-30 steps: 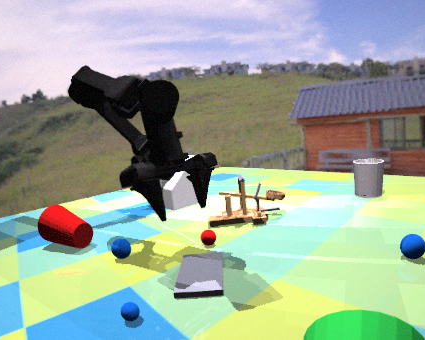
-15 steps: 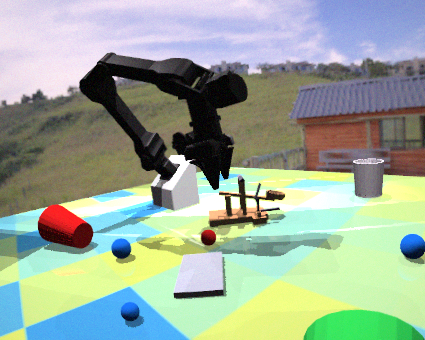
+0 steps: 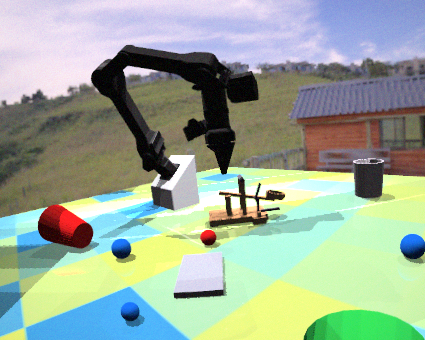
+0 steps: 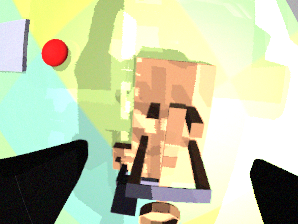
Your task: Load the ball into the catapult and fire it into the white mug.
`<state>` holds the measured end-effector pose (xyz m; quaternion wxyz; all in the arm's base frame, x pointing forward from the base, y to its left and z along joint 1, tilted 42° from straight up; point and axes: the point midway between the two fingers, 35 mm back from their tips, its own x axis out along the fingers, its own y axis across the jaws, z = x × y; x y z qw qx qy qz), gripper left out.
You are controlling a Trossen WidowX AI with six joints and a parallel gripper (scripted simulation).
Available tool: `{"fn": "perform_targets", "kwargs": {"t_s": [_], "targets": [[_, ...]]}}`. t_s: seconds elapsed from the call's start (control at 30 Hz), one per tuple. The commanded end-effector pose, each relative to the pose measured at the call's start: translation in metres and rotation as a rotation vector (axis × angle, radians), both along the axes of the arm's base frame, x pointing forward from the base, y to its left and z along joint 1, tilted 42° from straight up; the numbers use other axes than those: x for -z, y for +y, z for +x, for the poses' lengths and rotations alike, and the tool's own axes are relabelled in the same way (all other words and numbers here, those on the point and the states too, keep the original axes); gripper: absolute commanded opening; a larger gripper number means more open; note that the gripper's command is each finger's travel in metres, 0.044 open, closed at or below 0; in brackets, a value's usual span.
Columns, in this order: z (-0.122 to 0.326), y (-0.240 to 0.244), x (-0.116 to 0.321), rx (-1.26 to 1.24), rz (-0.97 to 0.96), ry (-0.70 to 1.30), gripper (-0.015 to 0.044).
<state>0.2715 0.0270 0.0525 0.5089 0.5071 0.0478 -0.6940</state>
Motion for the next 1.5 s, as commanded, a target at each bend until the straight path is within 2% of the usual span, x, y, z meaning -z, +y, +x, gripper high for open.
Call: {"fn": "perform_targets", "kwargs": {"t_s": [0.0,1.47], "targets": [[-0.002,-0.020,0.023,-0.006,-0.014,0.019,0.0440],[-0.002,-0.064,0.070,-0.006,-0.018,0.018,0.0440]]}}
